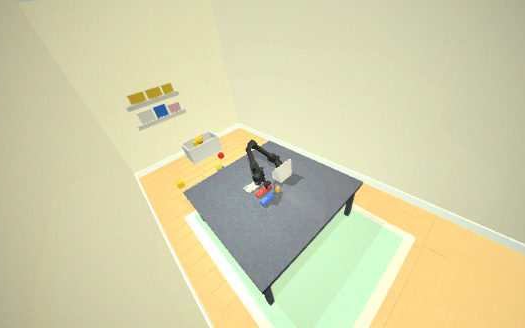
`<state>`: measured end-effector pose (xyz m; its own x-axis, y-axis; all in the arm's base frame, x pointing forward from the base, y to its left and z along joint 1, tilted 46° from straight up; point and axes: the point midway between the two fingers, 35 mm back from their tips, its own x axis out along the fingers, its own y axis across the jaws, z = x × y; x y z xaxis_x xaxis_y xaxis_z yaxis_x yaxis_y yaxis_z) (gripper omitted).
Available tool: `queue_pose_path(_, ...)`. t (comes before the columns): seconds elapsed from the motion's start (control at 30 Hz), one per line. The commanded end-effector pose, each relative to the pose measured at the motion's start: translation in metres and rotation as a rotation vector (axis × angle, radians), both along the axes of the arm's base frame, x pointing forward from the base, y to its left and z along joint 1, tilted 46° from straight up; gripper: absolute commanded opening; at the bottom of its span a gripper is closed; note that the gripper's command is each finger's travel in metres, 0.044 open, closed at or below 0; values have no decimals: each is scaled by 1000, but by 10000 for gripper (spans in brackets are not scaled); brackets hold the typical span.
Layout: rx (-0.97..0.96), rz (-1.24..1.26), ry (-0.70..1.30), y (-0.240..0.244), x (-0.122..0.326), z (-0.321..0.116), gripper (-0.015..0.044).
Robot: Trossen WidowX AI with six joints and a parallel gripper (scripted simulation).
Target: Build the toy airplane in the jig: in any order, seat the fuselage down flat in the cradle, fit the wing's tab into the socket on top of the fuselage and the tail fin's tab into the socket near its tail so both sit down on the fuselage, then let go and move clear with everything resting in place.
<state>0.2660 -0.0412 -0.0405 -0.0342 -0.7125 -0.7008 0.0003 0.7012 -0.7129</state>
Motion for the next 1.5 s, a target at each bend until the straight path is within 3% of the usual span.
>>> queue_pose_path(0.0, -4, 8, -4, -9, 1, -8, 440)
queue_pose_path(1.17, -7, 8, -3, -45, -1, -42, 440)
queue_pose_path(1.47, -7, 8, -3, -45, -1, -42, 204)
